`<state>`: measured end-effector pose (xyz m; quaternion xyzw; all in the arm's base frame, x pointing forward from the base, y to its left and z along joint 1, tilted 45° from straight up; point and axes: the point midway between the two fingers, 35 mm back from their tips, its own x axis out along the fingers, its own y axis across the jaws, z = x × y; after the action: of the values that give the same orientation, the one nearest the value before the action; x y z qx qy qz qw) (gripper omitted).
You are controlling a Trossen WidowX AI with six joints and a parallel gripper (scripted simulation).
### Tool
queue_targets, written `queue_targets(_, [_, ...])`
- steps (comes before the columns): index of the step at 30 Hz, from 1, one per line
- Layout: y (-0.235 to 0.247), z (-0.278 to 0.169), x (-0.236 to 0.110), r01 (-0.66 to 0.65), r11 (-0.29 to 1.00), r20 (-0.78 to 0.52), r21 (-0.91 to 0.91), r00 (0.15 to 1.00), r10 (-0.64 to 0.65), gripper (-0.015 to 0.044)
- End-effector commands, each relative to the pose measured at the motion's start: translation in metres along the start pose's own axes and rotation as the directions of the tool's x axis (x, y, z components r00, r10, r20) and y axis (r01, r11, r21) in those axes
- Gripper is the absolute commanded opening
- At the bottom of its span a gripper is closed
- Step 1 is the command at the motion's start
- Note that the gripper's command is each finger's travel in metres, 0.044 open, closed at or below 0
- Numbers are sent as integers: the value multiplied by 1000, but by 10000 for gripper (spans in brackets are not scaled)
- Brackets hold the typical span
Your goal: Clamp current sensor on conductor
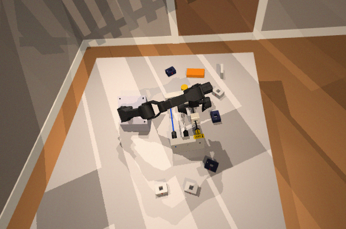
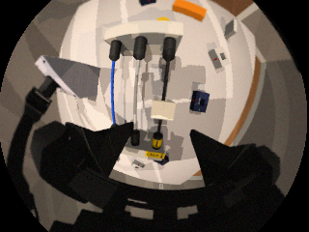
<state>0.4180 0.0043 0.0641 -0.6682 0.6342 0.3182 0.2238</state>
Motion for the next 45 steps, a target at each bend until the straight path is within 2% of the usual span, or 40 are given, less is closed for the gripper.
queue_targets(1, [0, 1, -1, 0, 1000, 4, 4, 1000, 0, 440])
queue_targets(4, [3, -6, 3, -4, 999, 45, 37, 999, 2, 440])
queue_targets(7, [16, -29, 13, -21, 981, 230, 191, 973, -24, 440])
queue_targets(13, [43, -77, 18, -43, 873, 508, 486, 827, -242, 440])
queue_targets(16, [58, -102, 14, -41, 789, 563, 613, 724, -400, 440])
queue_targets(19, [73, -125, 7, -26, 697, 561, 716, 616, -553, 440])
queue_targets(21, [78, -130, 4, -21, 674, 553, 738, 591, -587, 440])
queue_targets(25, [78, -130, 4, -21, 674, 553, 738, 591, -587, 440])
queue_targets(26, [74, -131, 7, -26, 685, 546, 728, 627, -557, 440])
queue_targets(41, [73, -130, 7, -27, 690, 547, 723, 632, -548, 440])
queue_targets(45, [56, -103, 15, -42, 795, 548, 605, 747, -377, 440])
